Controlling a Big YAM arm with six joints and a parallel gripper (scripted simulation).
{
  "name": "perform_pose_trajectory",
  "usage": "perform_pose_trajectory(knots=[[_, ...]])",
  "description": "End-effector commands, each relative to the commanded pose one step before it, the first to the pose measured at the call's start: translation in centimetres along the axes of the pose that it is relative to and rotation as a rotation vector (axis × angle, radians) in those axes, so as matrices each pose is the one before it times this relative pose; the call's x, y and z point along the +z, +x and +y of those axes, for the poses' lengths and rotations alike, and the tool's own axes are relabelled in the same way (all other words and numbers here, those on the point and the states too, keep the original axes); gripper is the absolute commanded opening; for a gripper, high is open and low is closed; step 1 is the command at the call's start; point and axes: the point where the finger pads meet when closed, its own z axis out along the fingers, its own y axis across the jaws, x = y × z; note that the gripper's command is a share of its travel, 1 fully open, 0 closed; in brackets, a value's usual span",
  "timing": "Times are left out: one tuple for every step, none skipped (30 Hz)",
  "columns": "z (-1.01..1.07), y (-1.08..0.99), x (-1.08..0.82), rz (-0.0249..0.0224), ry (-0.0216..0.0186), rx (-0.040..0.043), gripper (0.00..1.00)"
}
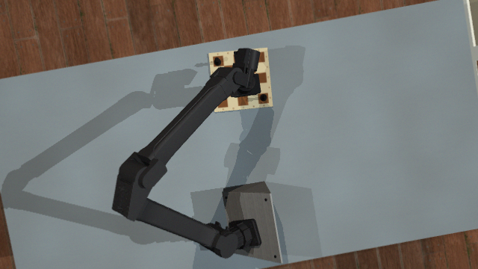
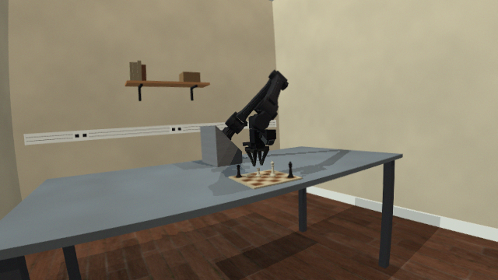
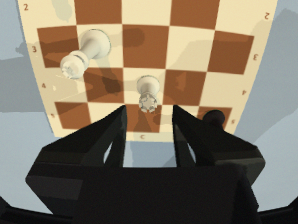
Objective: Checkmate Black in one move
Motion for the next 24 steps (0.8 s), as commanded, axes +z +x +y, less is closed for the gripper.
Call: perform_pose_trajectory(knots=[[0.738,-0.437,0.531,-0.00146,0.00216,-0.01849,0.36],[0.0,0.0,0.0,0.0,0.0,0.0,0.36],[0.0,0.0,0.0,0.0,0.0,0.0,0.36],[0.0,0.0,0.0,0.0,0.0,0.0,0.36],[0.0,0.0,0.0,0.0,0.0,0.0,0.36],[0.0,0.0,0.0,0.0,0.0,0.0,0.36],[0.0,0.0,0.0,0.0,0.0,0.0,0.36],[0.0,0.0,0.0,0.0,0.0,0.0,0.36],[0.0,0.0,0.0,0.0,0.0,0.0,0.36],[0.0,0.0,0.0,0.0,0.0,0.0,0.36],[0.0,0.0,0.0,0.0,0.0,0.0,0.36],[0.0,0.0,0.0,0.0,0.0,0.0,0.36],[0.0,0.0,0.0,0.0,0.0,0.0,0.36],[0.0,0.0,0.0,0.0,0.0,0.0,0.36],[0.0,0.0,0.0,0.0,0.0,0.0,0.36],[0.003,0.012,0.0,0.00009,-0.00003,0.00009,0.36],[0.02,0.073,0.004,0.00058,-0.00019,0.00055,0.36],[0.05,0.141,-0.004,0.00095,-0.0003,0.00088,0.36],[0.111,-0.052,-0.129,-0.00248,0.00081,-0.00258,0.36],[0.153,-0.071,-0.178,-0.00341,0.00111,-0.00355,0.36],[0.0,0.0,0.0,0.0,0.0,0.0,0.36],[0.0,0.0,0.0,0.0,0.0,0.0,0.36],[0.236,-0.546,-0.416,-0.01065,0.00345,-0.01081,0.36],[0.018,0.479,0.135,0.00537,-0.00173,0.00518,0.36]])
